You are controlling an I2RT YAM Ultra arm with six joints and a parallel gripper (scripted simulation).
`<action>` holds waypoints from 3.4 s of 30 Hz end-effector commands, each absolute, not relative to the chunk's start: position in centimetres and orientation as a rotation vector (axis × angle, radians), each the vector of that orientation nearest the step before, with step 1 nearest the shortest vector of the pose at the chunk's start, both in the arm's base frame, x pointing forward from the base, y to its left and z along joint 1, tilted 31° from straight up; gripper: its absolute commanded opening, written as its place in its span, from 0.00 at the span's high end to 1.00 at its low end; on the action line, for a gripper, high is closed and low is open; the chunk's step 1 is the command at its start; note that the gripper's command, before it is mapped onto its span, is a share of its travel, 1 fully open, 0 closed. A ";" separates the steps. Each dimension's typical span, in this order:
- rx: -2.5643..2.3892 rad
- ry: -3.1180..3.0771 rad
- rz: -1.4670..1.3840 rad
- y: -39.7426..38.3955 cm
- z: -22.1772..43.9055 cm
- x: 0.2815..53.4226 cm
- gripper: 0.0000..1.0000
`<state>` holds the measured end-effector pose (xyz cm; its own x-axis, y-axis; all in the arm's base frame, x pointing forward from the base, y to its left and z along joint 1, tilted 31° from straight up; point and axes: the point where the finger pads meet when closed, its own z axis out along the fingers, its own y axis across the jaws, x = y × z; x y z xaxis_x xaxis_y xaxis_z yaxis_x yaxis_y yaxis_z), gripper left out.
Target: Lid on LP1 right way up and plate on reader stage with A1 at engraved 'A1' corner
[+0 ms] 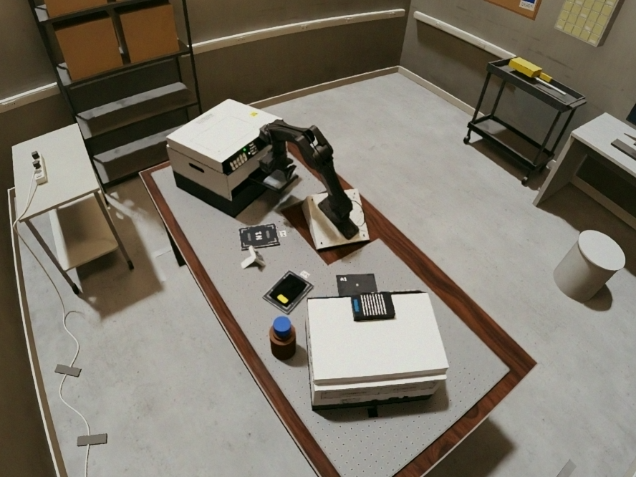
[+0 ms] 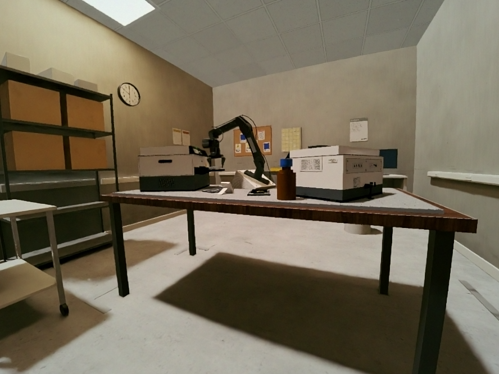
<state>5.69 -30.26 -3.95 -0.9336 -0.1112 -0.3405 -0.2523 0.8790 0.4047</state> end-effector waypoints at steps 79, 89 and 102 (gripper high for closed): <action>-0.248 2.746 0.567 -31.4 -2.8 5.7 0.00; -0.262 2.743 0.563 -31.9 -1.9 5.4 0.00; -0.266 2.752 0.567 -32.4 -0.6 4.8 0.00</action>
<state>5.54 -31.14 -2.60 -0.9330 -0.1103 -0.3425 -0.2487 0.8856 0.3923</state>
